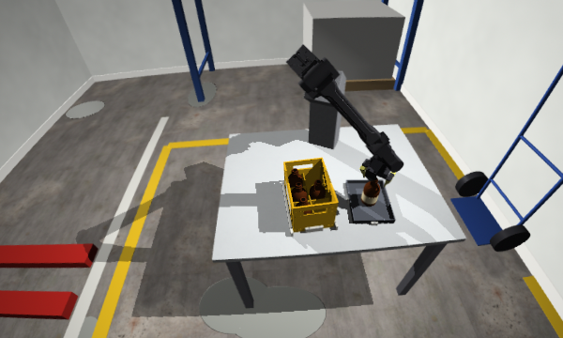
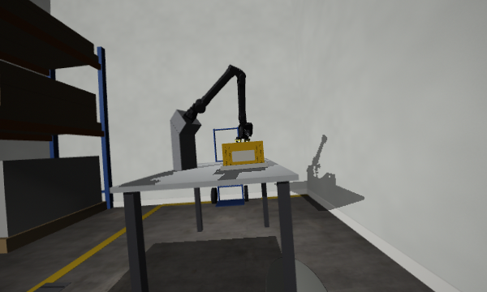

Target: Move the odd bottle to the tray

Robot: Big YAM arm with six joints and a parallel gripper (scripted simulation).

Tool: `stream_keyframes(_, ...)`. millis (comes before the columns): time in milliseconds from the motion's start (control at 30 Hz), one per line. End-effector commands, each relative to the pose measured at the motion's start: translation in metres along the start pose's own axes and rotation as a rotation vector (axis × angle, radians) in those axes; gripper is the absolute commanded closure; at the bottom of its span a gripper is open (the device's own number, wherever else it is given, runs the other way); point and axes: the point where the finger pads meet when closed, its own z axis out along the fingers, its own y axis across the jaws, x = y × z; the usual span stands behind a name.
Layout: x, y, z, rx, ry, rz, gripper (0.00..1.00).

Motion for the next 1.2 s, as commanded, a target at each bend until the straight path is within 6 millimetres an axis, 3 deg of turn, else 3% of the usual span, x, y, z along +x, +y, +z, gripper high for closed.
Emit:
stream_keyframes(0,-0.004,0.002,0.004,-0.003,-0.005,0.005,0.0)
stream_keyframes(933,0.0,0.005,-0.035,-0.018,-0.001,0.002,0.0)
stream_keyframes(1167,-0.001,0.006,-0.053,-0.02,-0.002,0.004,0.0)
